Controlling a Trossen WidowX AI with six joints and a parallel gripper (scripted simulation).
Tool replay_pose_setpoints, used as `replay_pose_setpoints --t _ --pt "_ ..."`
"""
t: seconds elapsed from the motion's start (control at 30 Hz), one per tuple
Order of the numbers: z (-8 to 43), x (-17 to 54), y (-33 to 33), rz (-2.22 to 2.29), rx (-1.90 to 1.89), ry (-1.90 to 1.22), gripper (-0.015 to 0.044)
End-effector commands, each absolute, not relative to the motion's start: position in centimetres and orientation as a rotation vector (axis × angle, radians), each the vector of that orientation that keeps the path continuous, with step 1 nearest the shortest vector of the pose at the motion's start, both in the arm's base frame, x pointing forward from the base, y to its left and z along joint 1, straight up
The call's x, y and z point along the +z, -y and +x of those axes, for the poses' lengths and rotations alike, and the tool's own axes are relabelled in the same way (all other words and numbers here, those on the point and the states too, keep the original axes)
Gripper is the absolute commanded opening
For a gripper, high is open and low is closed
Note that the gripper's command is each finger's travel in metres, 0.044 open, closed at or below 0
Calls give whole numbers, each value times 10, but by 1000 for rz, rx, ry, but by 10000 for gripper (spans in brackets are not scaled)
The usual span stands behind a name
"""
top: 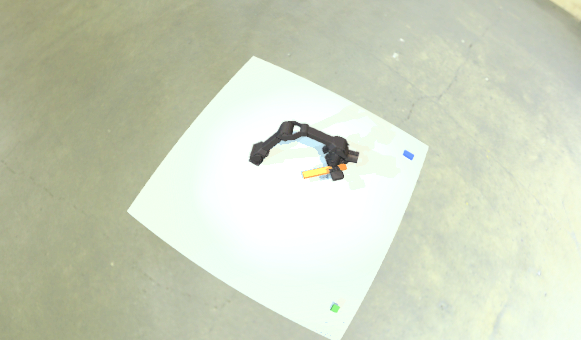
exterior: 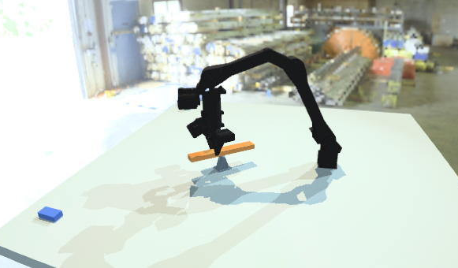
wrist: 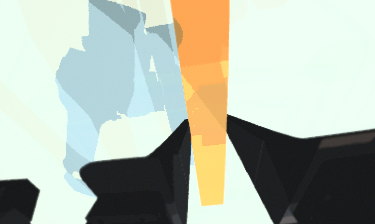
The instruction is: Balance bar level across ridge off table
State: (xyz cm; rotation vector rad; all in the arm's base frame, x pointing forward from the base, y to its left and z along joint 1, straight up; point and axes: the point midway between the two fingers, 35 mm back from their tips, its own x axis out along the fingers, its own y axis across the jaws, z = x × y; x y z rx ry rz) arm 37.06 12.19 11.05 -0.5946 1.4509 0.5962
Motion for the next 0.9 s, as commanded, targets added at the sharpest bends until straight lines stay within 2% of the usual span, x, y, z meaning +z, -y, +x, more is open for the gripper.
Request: replay_pose_setpoints --t 0.0,0.87 --pt "371 110 -122 -596 592 -1448 0" --pt "371 108 -121 -596 592 -1448 0"
